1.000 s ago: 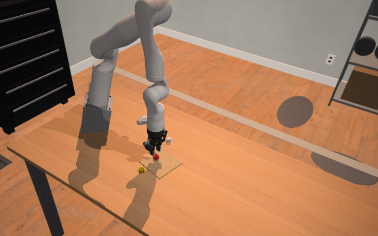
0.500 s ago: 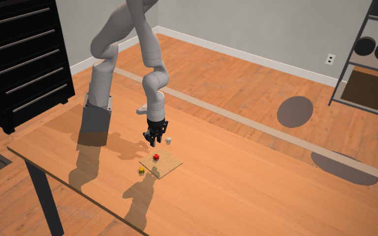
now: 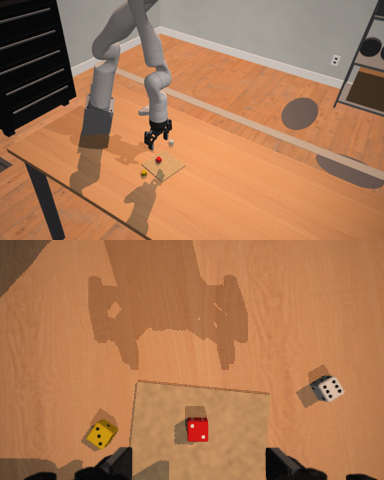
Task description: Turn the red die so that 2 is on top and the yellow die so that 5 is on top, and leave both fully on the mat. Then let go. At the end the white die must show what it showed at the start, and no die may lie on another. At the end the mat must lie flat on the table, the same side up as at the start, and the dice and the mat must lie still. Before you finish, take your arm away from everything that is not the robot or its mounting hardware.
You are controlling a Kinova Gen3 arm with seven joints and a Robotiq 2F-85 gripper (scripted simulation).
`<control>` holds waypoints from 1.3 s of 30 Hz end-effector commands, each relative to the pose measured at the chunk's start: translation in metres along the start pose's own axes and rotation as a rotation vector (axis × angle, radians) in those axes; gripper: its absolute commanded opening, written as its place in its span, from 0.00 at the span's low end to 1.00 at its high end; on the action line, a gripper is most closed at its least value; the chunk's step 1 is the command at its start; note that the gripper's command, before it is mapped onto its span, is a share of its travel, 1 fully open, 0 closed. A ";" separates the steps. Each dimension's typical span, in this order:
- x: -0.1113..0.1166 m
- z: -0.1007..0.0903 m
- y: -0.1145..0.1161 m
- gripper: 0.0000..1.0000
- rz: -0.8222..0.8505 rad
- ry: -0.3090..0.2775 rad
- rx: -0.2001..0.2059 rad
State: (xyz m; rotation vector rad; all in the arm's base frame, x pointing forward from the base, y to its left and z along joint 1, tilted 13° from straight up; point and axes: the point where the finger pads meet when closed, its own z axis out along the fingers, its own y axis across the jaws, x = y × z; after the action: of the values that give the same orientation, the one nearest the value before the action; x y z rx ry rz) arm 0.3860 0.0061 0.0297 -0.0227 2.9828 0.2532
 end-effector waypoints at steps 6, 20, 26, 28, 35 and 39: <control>0.000 0.000 0.000 1.00 0.000 -0.001 0.000; 0.000 0.001 -0.005 1.00 0.103 0.004 0.002; 0.002 0.003 -0.016 1.00 0.345 0.015 0.005; 0.003 0.004 -0.021 1.00 0.458 0.018 0.007; 0.004 0.008 -0.035 1.00 0.791 0.026 0.012; 0.004 0.010 -0.048 1.00 1.088 0.029 0.016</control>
State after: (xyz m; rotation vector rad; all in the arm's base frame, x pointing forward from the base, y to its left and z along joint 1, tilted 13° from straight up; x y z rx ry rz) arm 0.3846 -0.0340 0.0146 1.4783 2.7276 0.3245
